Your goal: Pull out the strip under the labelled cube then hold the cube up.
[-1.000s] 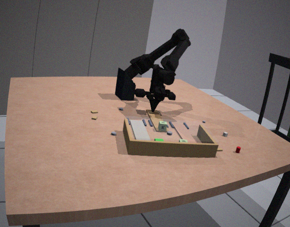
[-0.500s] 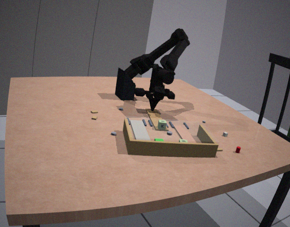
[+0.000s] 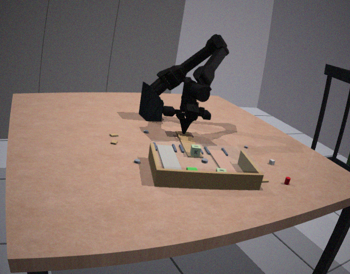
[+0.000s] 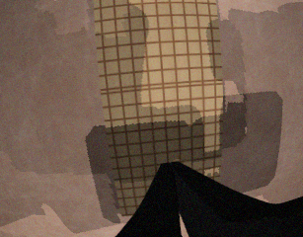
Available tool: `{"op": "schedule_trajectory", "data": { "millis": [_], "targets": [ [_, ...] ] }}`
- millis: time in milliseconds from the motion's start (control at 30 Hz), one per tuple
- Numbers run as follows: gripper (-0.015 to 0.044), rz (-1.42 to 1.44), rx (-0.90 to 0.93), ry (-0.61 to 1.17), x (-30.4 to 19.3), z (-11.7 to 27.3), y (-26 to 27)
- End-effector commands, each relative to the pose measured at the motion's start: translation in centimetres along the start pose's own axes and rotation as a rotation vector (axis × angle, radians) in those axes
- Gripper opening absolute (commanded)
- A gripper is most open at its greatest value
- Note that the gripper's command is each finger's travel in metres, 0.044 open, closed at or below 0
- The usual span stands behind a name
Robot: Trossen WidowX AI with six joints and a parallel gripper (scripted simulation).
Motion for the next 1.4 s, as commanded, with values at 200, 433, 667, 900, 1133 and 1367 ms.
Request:
{"op": "schedule_trajectory", "data": {
  "millis": [200,433,667,900,1133,1367],
  "targets": [
    [0.0000,-0.015,0.005,0.030,-1.0,-0.4,0.0],
    [0.0000,-0.015,0.005,0.030,-1.0,-0.4,0.0],
    [0.0000,-0.014,0.002,0.029,0.3,4.2,-0.1],
    [0.0053,-0.054,0.002,0.029,0.7,4.0,-0.2],
    [0.0236,-0.137,0.001,0.028,3.5,4.1,-0.6],
    [0.0420,-0.136,0.000,0.027,5.9,4.3,-0.8]
  ]
}}
Point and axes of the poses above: the point midway between the two fingers, 35 mm back from their tips, its own z axis back along the fingers, its own y axis across the jaws, x = y × z, the point moved 1 cm from there along z, back along the fingers, and after that the axes turned 8 degrees about z, right-handed, at the moved point
